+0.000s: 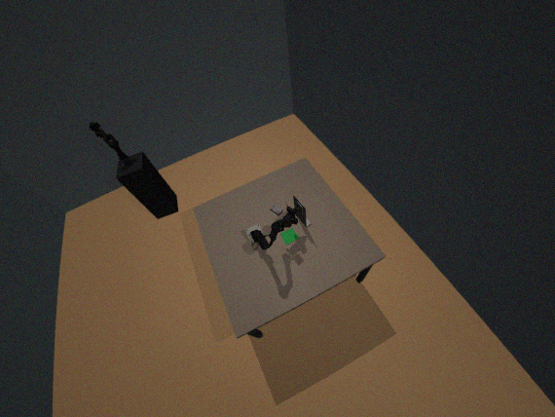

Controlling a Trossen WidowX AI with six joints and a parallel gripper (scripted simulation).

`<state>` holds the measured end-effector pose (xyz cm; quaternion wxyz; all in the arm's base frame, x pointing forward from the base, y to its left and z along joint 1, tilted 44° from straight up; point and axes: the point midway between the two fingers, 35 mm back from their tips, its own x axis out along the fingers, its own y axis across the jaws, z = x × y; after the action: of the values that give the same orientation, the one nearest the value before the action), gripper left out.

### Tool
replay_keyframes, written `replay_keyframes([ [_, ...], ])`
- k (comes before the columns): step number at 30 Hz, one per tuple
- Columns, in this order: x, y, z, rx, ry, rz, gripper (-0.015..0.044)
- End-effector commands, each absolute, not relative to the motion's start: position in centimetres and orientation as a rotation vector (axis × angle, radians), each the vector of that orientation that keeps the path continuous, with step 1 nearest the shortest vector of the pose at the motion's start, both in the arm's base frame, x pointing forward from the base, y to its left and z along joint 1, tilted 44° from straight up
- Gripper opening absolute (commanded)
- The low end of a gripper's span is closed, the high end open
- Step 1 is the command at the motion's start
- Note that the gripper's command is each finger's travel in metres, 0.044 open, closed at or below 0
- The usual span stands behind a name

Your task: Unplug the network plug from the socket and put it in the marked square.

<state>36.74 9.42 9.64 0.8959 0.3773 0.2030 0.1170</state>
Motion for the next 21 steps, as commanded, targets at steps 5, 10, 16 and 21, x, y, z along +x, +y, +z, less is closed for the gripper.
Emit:
replay_keyframes([
  [5, 36.2, 9.3, 9.7, 0.786, 0.419, 0.24, 0.0],
  [10, 36.0, 9.3, 9.7, 0.786, 0.419, 0.239, 0.0],
  [16, 35.6, 9.2, 9.7, 0.786, 0.419, 0.239, 0.0],
  [21, 35.4, 9.2, 9.8, 0.786, 0.42, 0.239, 0.0],
])
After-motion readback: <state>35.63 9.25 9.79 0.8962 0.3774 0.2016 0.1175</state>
